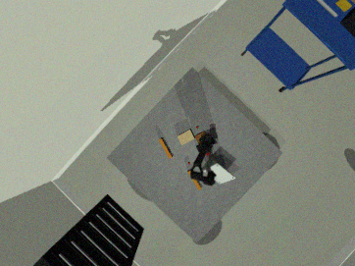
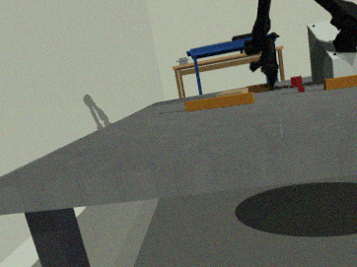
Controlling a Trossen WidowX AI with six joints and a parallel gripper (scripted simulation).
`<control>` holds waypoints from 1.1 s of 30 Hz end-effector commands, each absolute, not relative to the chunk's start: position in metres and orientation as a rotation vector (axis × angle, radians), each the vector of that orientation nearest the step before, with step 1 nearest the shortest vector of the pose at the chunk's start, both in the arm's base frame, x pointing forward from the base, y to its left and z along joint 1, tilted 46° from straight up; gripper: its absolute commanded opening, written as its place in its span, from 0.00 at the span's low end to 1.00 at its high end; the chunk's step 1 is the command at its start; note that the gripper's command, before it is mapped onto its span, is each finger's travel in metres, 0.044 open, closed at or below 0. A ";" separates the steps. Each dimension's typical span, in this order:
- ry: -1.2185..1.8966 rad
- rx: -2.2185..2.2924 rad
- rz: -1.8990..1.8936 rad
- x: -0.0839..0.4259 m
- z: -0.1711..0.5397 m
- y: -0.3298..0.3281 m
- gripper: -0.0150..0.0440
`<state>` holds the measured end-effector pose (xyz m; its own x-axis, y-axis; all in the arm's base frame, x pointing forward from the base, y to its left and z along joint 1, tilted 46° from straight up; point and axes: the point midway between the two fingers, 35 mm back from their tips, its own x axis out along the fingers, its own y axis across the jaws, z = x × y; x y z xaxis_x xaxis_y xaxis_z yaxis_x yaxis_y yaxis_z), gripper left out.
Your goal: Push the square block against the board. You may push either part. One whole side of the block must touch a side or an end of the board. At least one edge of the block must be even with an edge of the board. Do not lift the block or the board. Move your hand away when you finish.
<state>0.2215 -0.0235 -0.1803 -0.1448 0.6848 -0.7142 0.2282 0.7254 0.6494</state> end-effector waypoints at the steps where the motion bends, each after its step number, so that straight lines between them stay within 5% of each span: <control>1: 1.713 0.742 0.466 0.227 -0.184 -0.023 0.25; 33: 1.711 0.741 0.467 0.274 -0.196 -0.026 0.25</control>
<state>0.2709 -0.0284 -0.1927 -0.1403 0.6849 -0.7150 0.2270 0.7251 0.6501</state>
